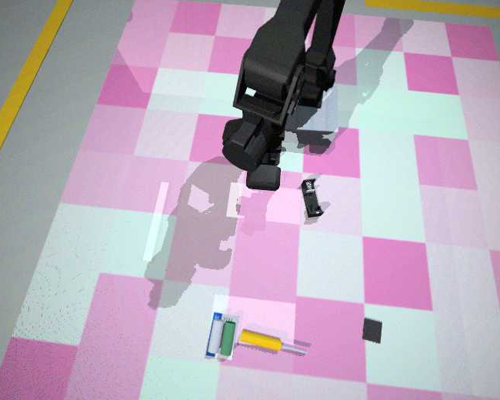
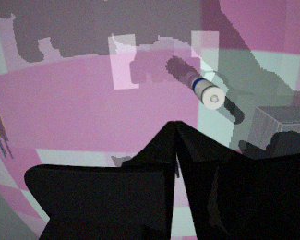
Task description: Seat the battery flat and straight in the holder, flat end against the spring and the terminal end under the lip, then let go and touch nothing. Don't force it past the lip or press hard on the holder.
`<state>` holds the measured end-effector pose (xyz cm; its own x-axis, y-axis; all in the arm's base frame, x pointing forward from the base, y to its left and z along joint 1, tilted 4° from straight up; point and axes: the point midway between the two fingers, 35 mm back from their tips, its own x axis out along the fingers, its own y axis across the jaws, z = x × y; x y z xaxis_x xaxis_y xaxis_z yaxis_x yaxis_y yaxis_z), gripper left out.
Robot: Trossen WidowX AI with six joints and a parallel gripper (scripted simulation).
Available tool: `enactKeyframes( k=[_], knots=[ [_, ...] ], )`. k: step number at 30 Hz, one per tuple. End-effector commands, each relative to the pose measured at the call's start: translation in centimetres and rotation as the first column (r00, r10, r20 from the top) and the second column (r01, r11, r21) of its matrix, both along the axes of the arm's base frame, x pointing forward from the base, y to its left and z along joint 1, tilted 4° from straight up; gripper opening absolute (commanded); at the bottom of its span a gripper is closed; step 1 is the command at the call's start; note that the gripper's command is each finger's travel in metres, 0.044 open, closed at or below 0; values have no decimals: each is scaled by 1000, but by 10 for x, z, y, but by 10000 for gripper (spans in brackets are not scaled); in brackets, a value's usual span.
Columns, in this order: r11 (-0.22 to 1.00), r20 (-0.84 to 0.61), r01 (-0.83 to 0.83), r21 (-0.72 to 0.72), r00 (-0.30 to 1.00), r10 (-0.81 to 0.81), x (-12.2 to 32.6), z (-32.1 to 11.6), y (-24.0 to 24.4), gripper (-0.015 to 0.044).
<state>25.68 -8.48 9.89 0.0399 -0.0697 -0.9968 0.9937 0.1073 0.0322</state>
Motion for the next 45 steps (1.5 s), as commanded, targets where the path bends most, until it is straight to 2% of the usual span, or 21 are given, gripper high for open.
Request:
enactKeyframes(
  k=[1,11,45],
  knots=[
    [1000,-16,17,1,1000,-17,-2,-3,-1,0],
    [1000,-17,17,0,1000,-17,0,-80,-6,0],
    [1000,-20,17,0,1000,-17,-47,-81,-12,0]
  ],
)
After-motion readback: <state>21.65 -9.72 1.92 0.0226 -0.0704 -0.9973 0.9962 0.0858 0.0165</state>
